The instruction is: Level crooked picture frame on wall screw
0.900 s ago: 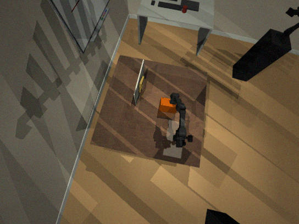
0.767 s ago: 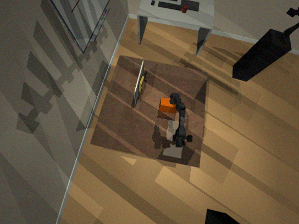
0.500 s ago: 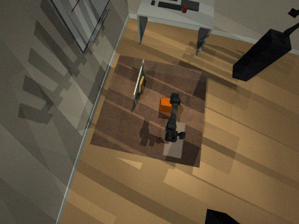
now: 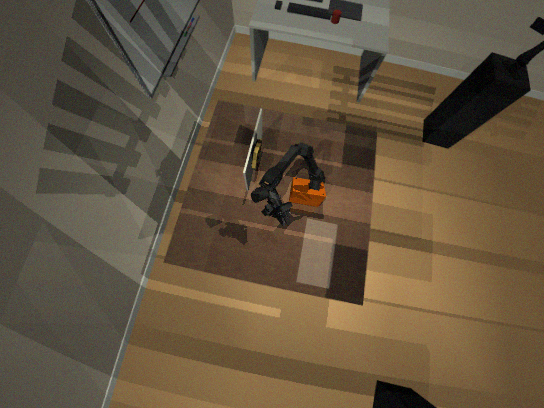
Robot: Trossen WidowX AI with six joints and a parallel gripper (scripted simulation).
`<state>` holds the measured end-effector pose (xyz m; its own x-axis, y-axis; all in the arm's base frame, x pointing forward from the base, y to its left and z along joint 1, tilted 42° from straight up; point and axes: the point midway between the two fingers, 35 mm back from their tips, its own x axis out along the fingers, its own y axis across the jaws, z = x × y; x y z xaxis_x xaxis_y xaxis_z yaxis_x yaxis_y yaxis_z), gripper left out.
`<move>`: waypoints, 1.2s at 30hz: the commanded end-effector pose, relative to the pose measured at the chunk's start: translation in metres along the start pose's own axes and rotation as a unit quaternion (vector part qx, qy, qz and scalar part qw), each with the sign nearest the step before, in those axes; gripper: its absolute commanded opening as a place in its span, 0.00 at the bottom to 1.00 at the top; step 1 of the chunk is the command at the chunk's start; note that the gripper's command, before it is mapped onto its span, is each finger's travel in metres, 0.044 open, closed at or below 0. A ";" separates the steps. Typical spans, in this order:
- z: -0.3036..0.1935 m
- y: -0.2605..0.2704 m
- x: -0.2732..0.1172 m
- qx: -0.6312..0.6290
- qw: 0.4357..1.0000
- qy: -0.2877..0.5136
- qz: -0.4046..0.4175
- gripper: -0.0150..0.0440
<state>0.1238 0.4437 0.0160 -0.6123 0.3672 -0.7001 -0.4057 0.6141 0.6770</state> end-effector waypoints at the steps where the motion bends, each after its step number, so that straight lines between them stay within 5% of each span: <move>1: 0.009 -0.014 -0.068 0.047 0.995 -0.076 0.042 0.69; 11: -0.014 -0.075 -0.239 0.155 0.933 -0.295 0.136 0.69; 20: -0.105 -0.132 -0.354 0.220 0.817 -0.495 0.198 0.69; 27: -0.194 -0.161 -0.394 0.245 0.698 -0.635 0.221 0.69; 36: -0.290 -0.184 -0.389 0.249 0.537 -0.780 0.205 0.69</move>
<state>0.2604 0.0040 0.2358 0.8253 0.5391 -0.1682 0.0395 0.2421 0.9695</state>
